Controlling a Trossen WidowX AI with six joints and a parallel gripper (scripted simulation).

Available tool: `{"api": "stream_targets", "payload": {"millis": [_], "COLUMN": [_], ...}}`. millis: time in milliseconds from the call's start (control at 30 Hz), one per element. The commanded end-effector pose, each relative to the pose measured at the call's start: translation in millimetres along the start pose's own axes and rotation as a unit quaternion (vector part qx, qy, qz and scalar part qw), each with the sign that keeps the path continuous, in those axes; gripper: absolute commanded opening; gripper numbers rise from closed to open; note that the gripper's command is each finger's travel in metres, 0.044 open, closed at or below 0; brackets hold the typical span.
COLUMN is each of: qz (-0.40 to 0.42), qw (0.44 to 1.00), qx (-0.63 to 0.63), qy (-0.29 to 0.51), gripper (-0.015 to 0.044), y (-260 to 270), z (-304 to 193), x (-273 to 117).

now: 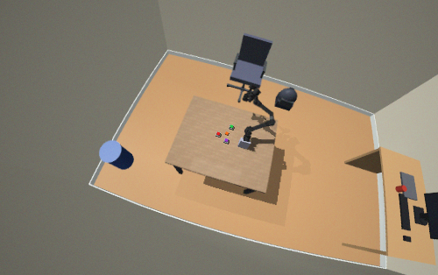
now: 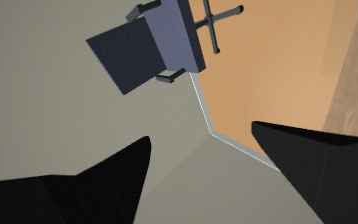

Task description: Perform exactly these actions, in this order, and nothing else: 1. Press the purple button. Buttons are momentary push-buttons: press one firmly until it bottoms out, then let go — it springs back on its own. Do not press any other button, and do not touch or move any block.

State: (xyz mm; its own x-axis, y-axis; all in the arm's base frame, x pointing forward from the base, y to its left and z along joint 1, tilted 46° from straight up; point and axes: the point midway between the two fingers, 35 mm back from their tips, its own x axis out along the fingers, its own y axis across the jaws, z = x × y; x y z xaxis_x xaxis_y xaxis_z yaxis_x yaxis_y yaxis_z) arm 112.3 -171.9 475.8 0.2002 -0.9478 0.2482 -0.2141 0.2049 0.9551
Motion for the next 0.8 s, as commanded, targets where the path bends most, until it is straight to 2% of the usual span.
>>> {"api": "stream_targets", "payload": {"millis": [0, 67, 133, 233, 400, 600, 767], "qz": [-0.001, -0.015, -0.061, -0.100, -0.166, -0.213, -0.222], "qw": [1.000, 0.997, 0.982, 0.957, 0.865, 0.683, 0.459], "qx": [-0.006, -0.058, -0.141, -0.219, -0.385, -0.574, -0.715], "qy": [0.006, 0.052, 0.106, 0.160, 0.274, 0.399, 0.477], "gripper": [0.0400, 0.0400, 0.0400, 0.0400, 0.0400, 0.0400, 0.0400], "y": [-1, -18, -58, -98, -186, -289, -364], "z": [-4, -34, -73, -108, -163, -189, -169], "x": [1, 4, 3, -6, -45, -121, -195]}}
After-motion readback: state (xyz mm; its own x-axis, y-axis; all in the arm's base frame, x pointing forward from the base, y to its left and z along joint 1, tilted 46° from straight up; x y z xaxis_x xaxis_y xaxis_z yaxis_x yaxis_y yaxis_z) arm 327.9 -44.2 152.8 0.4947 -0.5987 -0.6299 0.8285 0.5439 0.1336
